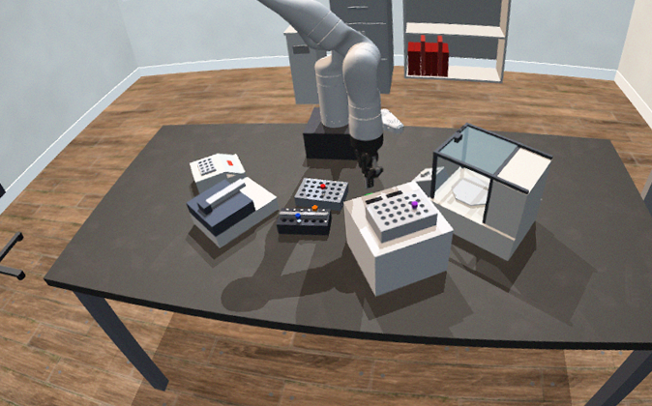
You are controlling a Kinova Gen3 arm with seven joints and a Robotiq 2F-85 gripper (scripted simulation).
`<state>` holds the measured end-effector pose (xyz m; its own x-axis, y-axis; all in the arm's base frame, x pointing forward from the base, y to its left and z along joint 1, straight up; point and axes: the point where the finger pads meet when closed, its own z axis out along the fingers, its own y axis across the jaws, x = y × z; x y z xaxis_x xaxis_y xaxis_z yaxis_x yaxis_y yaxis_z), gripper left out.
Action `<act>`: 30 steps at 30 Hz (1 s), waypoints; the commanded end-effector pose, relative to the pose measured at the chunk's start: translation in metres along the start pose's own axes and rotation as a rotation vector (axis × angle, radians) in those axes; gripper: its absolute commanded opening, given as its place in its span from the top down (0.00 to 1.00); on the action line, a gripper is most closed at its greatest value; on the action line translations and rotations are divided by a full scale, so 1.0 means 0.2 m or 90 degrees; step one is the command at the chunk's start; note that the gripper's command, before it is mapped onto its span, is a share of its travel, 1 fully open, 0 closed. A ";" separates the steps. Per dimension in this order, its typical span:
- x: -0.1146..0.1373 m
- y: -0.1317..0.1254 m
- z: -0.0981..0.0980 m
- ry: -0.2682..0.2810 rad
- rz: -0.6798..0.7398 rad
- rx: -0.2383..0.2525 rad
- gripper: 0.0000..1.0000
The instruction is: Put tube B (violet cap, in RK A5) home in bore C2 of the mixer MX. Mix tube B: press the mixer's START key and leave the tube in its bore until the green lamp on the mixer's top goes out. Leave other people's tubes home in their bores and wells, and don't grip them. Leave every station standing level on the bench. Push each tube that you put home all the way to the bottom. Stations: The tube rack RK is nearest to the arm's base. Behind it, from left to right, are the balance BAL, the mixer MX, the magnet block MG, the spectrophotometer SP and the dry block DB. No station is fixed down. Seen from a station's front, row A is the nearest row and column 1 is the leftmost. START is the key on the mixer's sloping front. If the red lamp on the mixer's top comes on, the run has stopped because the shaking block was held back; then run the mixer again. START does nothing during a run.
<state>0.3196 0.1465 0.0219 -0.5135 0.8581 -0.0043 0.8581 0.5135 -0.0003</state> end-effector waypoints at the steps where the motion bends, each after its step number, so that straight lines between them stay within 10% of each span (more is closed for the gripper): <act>1: 0.00 0.00 0.00 0.000 0.000 -0.001 0.90; 30: 0.00 0.00 0.08 0.000 0.000 -0.001 0.90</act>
<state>0.3196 0.1464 0.0067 -0.5135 0.8581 -0.0043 0.8581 0.5135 -0.0004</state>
